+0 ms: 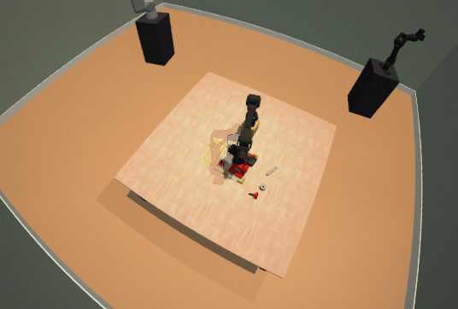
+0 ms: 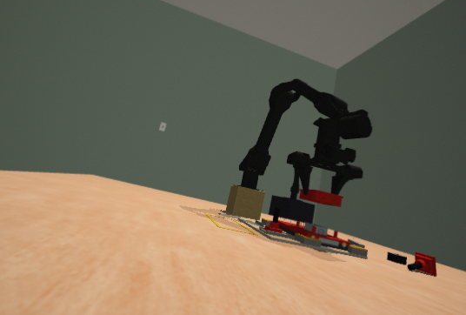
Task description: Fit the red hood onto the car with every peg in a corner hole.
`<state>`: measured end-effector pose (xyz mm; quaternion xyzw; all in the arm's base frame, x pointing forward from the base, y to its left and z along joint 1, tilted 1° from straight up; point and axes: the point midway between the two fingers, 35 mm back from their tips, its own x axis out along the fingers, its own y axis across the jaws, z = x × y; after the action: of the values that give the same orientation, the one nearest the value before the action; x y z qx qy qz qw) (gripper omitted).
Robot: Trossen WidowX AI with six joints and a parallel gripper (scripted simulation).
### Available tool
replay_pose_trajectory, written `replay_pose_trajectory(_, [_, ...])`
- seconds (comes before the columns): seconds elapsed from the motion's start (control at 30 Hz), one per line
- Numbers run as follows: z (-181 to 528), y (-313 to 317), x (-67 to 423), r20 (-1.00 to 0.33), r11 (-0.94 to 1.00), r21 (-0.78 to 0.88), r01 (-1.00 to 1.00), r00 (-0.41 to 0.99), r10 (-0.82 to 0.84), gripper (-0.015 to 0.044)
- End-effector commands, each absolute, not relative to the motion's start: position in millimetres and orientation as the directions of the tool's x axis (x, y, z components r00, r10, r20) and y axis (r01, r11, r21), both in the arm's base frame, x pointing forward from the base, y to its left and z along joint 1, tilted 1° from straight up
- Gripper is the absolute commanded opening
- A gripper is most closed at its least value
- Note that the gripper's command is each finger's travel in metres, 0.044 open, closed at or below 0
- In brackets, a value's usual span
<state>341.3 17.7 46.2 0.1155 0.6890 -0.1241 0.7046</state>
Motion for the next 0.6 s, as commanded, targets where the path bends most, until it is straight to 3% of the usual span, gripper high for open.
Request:
replay_pose_trajectory(0.0, [46,16,348,-1.0,0.965,-0.006,0.263,0.02,-0.012,0.0])
replay_pose_trajectory(0.57, [-3,15,346,-1.0,0.966,-0.007,0.26,0.02,-0.012,0.0])
